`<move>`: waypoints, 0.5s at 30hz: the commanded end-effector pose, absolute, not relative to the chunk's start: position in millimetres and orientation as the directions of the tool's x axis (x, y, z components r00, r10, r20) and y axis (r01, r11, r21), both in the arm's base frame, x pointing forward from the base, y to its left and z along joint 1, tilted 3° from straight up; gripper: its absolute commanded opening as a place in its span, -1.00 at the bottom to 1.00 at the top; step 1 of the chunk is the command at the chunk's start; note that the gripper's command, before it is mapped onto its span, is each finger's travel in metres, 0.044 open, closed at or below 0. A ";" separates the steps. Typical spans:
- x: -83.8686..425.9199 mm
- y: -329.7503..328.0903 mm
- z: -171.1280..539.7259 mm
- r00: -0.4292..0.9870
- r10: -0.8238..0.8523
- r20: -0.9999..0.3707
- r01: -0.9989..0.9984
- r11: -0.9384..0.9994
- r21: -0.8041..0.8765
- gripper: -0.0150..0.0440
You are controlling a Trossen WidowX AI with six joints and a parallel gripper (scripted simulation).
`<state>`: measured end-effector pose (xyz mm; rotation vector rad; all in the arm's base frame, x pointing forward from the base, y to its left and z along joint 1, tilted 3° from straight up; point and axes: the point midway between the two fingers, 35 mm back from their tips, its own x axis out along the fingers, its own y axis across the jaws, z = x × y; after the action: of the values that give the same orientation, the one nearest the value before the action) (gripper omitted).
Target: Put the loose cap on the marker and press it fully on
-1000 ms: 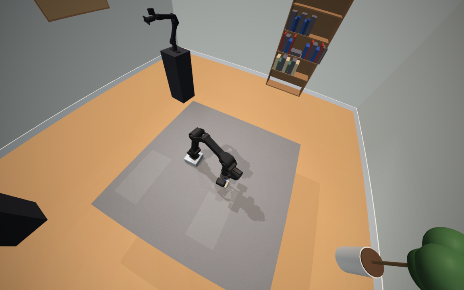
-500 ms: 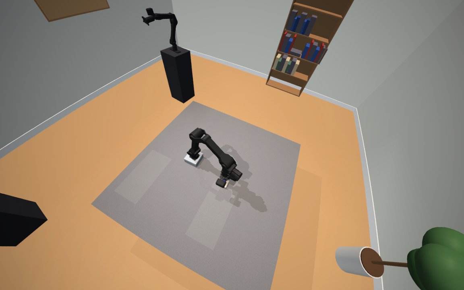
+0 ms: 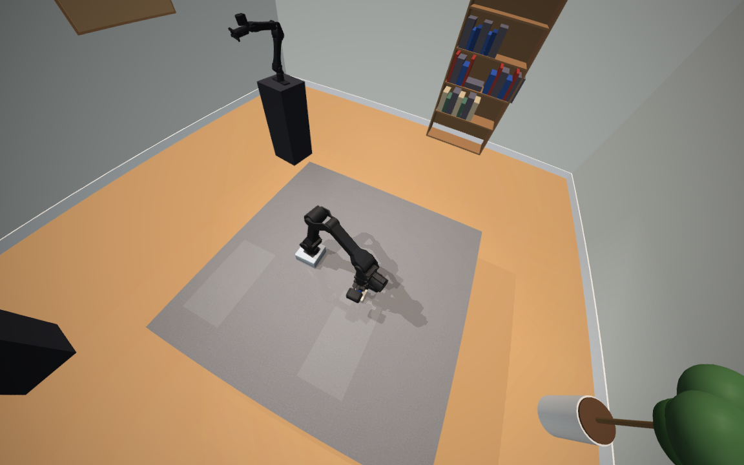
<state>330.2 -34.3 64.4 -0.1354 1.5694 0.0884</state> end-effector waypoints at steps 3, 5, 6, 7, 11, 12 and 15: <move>330.0 -34.4 65.2 0.000 -0.031 -1.000 -0.142 0.989 -0.030 -0.49; 330.0 -34.4 65.2 0.000 -0.031 -1.000 -0.142 0.989 -0.030 -0.49; 330.4 -34.3 67.2 0.000 -0.030 -1.000 -0.142 0.989 -0.030 -0.49; 331.4 -34.2 73.1 0.001 -0.030 -1.000 -0.142 0.989 -0.030 -0.49; 334.8 -32.9 122.9 0.003 -0.029 -1.000 -0.142 0.989 -0.029 -0.49; 334.1 -32.4 136.1 0.003 -0.029 -1.000 -0.142 0.989 -0.029 -0.49; 332.0 -31.6 154.6 0.004 -0.029 -1.000 -0.142 0.989 -0.029 -0.49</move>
<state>334.5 -32.8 132.4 -0.1355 1.5739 0.0916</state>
